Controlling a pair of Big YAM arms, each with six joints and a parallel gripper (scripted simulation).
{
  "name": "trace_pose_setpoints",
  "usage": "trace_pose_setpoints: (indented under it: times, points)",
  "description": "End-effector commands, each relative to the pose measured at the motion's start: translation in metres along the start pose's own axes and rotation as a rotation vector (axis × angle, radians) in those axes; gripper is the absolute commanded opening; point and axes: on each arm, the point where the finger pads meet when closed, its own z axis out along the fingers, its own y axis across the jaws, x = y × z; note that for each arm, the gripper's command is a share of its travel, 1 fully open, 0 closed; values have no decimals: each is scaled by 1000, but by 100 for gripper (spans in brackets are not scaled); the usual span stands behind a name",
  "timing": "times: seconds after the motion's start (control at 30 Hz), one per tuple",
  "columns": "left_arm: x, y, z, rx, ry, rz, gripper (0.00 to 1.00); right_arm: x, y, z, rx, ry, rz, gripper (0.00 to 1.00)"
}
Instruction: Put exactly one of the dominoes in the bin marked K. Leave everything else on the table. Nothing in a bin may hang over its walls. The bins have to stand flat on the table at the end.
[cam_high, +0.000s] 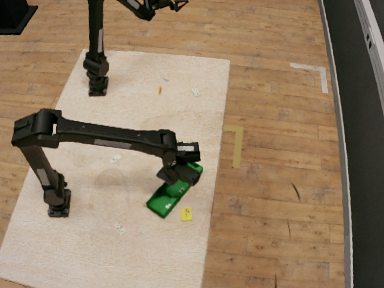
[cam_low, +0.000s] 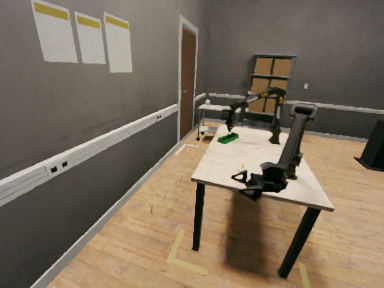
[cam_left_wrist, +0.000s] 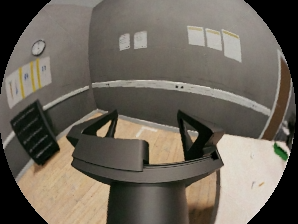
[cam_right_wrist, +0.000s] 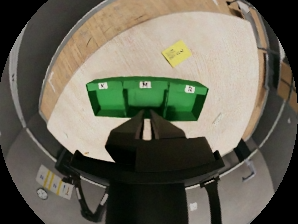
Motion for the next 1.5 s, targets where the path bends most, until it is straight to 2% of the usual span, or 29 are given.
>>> trace_pose_setpoints:
  times: [0.0,0.07,0.1,0.13,0.2,0.5,0.57,0.6,0.67,1.0,1.13,1.17,1.2,1.27,1.37,1.43,1.47]
  points:
    - [-8,10,-3,-15,-12,14,100,-8,15,-7,-5,-3,25,9]
    - [-8,10,-3,-15,-12,14,100,-8,24,-7,-5,-3,25,9]
    - [-8,10,-3,-15,-12,14,100,-9,19,-4,0,2,34,9]
    - [-8,10,-3,-15,-12,14,100,4,2,12,34,37,41,9]
    - [-8,10,-3,-15,-12,14,100,2,2,8,27,30,43,9]
    - [-8,10,-3,-15,-12,14,100,0,5,37,17,20,36,9]
    - [-8,10,-3,-15,-12,14,100,0,5,37,17,20,36,9]
    - [-8,10,-3,-15,-12,14,100,-14,19,24,-15,-13,36,9]
    - [-8,10,-3,-15,-12,14,100,1,5,45,17,20,36,9]
    - [-8,10,-3,-15,-12,14,100,2,4,71,18,20,36,9]
    - [-8,10,-3,-15,-12,14,100,-8,13,64,-2,1,36,9]
    - [-8,10,-3,-15,-12,14,100,-13,17,46,-29,-28,36,9]
    - [-8,10,-3,-15,-12,14,100,-14,18,44,-33,-32,36,9]
    - [-8,10,-3,-15,-12,14,100,-6,14,55,-6,-5,25,9]
    - [-8,10,-3,-15,-12,14,100,-6,14,55,-6,-5,25,9]
    - [-8,10,-3,-15,-12,14,100,-17,19,57,-15,-14,36,9]
    - [-8,10,-3,-15,-12,14,100,-7,14,55,-6,-5,25,9]
